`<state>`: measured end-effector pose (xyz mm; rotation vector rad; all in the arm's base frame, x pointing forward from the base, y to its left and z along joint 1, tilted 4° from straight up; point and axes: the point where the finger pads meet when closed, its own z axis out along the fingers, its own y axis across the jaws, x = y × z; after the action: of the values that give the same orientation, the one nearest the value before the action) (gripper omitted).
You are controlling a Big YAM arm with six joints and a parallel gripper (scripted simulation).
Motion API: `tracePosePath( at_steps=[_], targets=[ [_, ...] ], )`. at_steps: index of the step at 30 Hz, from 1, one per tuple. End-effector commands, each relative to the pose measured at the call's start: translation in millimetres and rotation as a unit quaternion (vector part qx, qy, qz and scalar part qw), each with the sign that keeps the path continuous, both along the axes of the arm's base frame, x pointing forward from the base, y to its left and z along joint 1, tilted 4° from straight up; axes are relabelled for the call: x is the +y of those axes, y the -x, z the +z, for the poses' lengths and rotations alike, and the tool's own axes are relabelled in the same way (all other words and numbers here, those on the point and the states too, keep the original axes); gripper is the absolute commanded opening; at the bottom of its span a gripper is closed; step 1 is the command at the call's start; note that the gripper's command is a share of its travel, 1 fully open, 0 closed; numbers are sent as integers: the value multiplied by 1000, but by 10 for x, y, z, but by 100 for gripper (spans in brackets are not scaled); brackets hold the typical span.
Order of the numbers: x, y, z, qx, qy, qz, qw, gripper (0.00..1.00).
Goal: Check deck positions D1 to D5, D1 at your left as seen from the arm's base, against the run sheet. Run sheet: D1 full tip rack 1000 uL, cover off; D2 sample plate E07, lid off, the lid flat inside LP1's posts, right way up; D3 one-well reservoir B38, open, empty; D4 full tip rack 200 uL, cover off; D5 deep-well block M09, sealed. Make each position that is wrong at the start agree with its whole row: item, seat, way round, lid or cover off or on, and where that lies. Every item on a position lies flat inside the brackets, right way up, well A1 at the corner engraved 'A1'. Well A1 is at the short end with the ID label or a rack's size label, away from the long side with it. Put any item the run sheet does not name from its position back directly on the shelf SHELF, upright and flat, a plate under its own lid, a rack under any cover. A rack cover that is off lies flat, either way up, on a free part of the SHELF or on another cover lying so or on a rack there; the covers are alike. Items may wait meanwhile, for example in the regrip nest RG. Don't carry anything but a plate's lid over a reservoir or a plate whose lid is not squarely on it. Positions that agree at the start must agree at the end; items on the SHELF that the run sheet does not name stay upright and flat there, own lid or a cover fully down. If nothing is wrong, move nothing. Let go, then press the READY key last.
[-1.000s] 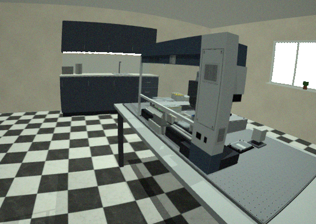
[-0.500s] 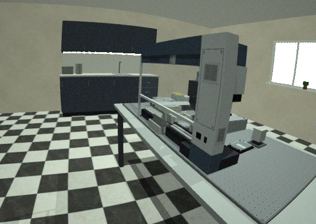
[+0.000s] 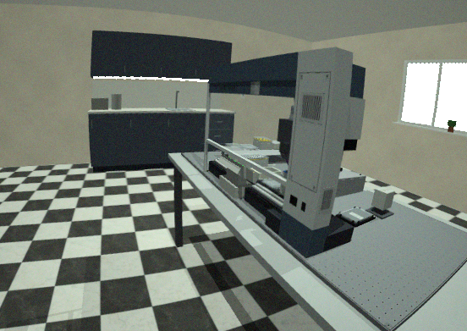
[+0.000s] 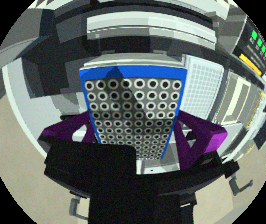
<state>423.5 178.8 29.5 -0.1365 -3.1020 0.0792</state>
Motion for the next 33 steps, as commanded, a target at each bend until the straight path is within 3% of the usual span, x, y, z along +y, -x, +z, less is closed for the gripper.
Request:
tracePosePath(
  at_steps=[1, 24, 27, 33],
  targets=[
    [54, -151, 145, -22, -8, 0, 1000, 100],
    [54, -151, 145, -22, -8, 0, 1000, 100],
    [65, -259, 376, -38, -15, -1, 999, 100],
    [74, -243, 390, -29, -11, -1, 1000, 100]
  ],
)
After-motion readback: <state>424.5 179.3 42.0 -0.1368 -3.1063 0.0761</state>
